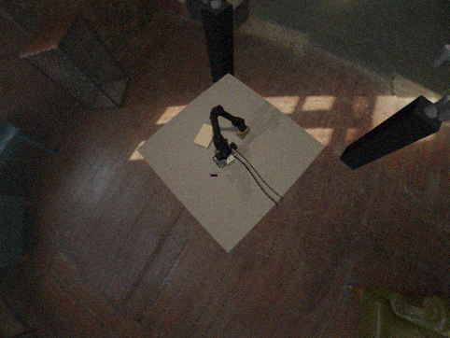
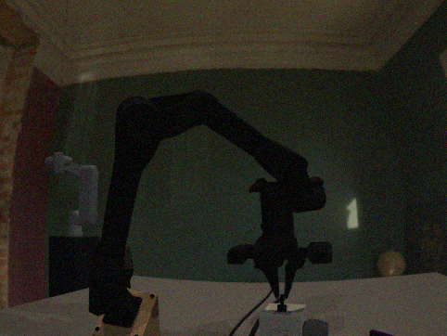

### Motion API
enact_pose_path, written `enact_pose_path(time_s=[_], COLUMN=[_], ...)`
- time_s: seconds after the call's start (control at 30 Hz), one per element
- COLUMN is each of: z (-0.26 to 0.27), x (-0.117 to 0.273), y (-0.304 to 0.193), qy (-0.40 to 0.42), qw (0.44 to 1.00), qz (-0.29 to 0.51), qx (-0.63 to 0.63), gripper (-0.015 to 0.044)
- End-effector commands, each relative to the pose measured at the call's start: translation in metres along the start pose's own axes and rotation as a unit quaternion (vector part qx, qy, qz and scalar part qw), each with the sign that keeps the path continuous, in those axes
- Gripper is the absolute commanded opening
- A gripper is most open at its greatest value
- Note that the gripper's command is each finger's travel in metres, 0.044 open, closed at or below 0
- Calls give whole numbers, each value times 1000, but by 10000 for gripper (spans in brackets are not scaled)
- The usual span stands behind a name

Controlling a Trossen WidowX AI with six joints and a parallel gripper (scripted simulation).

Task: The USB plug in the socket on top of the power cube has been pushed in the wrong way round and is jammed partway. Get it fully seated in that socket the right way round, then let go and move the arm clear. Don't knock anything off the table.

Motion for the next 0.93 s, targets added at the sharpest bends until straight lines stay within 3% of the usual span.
enact_pose_path(time_s=[0.0, 0.9], z=[0, 0], x=[0, 11], y=[0, -1], qy=[0, 0], qw=[1000, 1000], qz=[0, 1], qx=[0, 0], gripper=[95, 95])
Point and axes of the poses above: the point midway between the two fingers, 35 mm back from their tips, its own x axis back along the fingers, its own z axis across the jaws, y = z × x, the point moved 6 cm from there along x, back along the fingers, and after that the axes turned 8 degrees about -x, right-handed, at the moved point
